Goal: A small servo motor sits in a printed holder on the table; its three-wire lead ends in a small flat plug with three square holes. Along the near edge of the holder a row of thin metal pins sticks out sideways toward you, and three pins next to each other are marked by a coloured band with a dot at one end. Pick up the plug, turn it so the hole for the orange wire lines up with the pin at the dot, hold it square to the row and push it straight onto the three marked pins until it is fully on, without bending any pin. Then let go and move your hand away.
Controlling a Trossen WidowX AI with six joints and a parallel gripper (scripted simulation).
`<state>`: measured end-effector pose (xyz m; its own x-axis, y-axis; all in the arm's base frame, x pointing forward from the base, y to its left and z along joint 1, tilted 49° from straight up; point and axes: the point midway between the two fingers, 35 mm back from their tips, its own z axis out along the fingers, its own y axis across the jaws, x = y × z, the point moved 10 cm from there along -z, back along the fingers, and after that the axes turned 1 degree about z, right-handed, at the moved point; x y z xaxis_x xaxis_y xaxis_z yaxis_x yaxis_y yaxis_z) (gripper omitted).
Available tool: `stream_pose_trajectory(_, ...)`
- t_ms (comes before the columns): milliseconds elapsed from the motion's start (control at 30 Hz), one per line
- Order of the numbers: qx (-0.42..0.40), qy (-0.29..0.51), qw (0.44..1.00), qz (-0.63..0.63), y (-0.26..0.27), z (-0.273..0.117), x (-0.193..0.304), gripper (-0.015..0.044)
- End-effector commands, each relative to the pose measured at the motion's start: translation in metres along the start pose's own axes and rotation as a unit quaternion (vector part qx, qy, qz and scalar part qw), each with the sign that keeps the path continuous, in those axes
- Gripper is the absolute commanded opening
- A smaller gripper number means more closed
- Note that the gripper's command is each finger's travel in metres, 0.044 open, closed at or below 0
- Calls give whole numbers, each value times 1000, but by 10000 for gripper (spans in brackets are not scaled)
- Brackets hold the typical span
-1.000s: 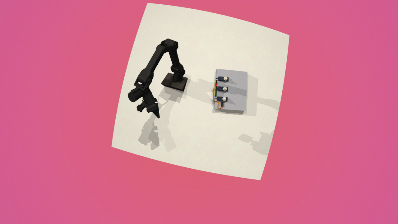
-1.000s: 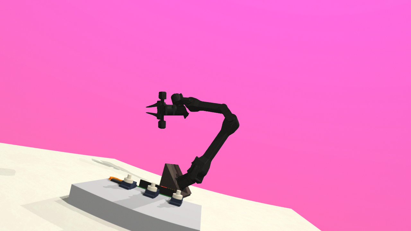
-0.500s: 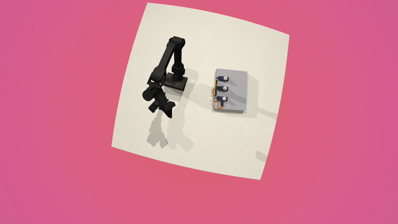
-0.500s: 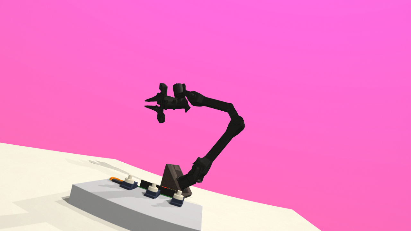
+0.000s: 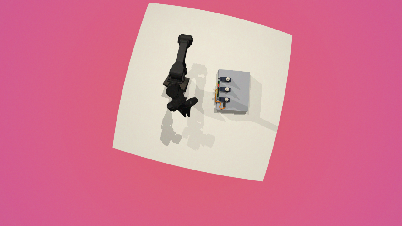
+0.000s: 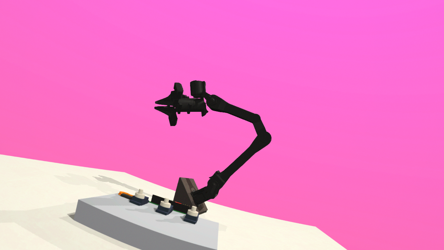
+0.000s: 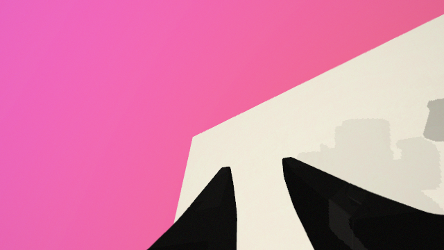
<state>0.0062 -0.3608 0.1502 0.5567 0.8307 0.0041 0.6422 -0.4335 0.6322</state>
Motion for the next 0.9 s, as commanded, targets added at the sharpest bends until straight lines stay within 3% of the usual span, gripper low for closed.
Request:
stream_pose_trajectory(0,-3,-1,999,-49,17,4,18,115)
stream_pose_trajectory(867,-66,-17,938,-341,100,8,137,115)
